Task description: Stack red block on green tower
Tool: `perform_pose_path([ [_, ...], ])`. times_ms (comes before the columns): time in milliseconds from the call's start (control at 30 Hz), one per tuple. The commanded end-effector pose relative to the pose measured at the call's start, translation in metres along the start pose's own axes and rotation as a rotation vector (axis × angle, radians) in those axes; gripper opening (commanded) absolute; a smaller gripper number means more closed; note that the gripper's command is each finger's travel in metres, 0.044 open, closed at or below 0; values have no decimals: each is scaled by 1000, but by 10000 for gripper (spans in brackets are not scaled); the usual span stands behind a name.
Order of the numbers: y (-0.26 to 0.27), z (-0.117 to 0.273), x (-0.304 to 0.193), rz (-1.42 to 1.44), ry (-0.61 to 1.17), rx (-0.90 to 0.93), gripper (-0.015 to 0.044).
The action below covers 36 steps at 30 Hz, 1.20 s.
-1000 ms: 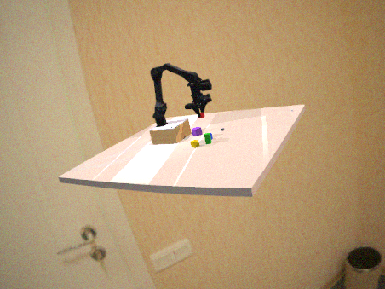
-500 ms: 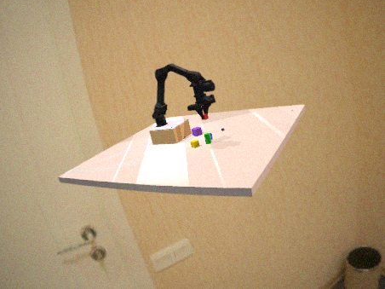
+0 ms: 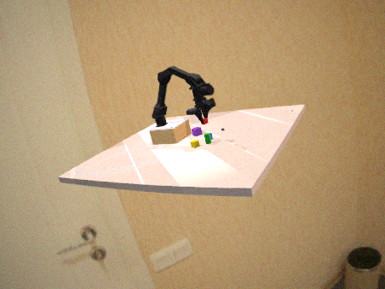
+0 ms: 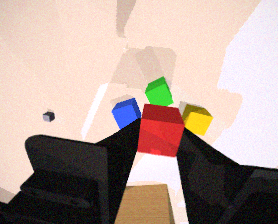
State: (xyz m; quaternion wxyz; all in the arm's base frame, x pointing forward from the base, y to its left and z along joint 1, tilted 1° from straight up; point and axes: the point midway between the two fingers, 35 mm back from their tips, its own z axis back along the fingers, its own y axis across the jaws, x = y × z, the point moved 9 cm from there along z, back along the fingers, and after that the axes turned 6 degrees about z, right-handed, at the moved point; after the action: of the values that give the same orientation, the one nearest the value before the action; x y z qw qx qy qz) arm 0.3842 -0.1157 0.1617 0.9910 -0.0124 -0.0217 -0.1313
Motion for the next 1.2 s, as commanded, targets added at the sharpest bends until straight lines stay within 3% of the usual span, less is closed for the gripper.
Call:
perform_pose_path([
  [0, -5, -1, 4, 8, 2, 1, 0],
  [567, -4, -60, 2, 8, 2, 1, 0],
  [1167, -4, -61, 2, 8, 2, 1, 0],
])
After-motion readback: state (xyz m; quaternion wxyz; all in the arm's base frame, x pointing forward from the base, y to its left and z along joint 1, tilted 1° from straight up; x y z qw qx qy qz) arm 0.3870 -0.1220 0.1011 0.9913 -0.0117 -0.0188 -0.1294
